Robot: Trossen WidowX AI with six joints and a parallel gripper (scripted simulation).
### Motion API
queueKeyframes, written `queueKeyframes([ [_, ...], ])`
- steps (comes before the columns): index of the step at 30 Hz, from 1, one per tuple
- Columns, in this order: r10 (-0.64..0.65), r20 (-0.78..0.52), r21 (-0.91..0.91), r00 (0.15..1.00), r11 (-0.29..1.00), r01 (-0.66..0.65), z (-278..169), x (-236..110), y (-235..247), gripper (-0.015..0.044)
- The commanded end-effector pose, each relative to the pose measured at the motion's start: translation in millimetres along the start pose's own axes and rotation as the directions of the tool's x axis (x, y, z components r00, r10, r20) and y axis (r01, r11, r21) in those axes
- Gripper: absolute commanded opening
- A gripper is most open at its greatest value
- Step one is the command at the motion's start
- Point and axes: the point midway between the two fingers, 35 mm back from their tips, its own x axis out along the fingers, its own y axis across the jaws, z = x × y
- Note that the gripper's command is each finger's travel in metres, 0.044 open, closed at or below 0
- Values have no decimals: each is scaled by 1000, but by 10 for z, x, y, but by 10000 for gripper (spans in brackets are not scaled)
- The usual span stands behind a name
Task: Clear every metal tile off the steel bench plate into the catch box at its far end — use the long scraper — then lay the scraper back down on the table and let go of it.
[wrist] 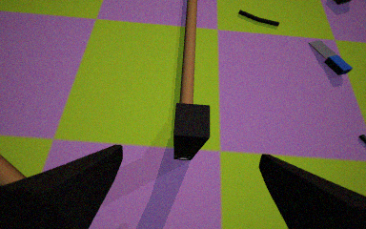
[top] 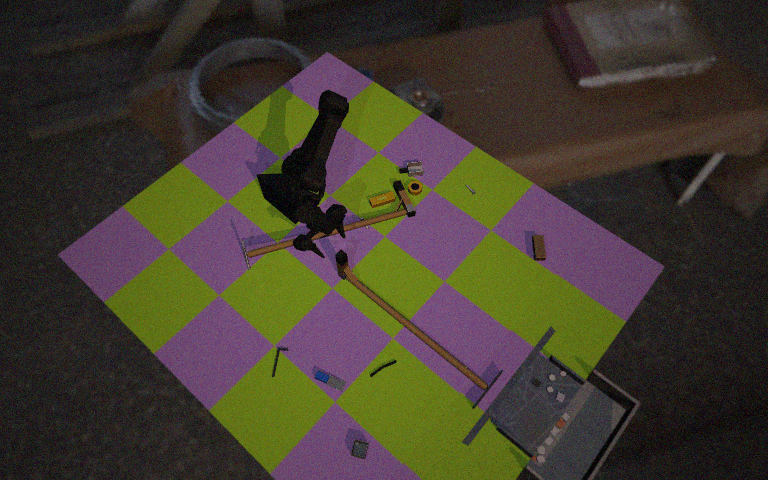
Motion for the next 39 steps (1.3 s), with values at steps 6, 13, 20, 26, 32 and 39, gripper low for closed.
queueKeyframes([
  [6,-1,-3,7,1000,1000,1,-25,101,-13,440],
  [13,-3,-5,6,1000,1000,3,-20,216,-27,440],
  [20,-4,-6,6,1000,1000,4,-16,331,-35,440],
  [26,-5,-6,6,1000,1000,5,-15,429,-36,440],
  [32,-4,-5,6,1000,1000,4,-15,526,-32,440],
  [39,-2,-3,6,1000,1000,2,-17,638,-21,440],
])
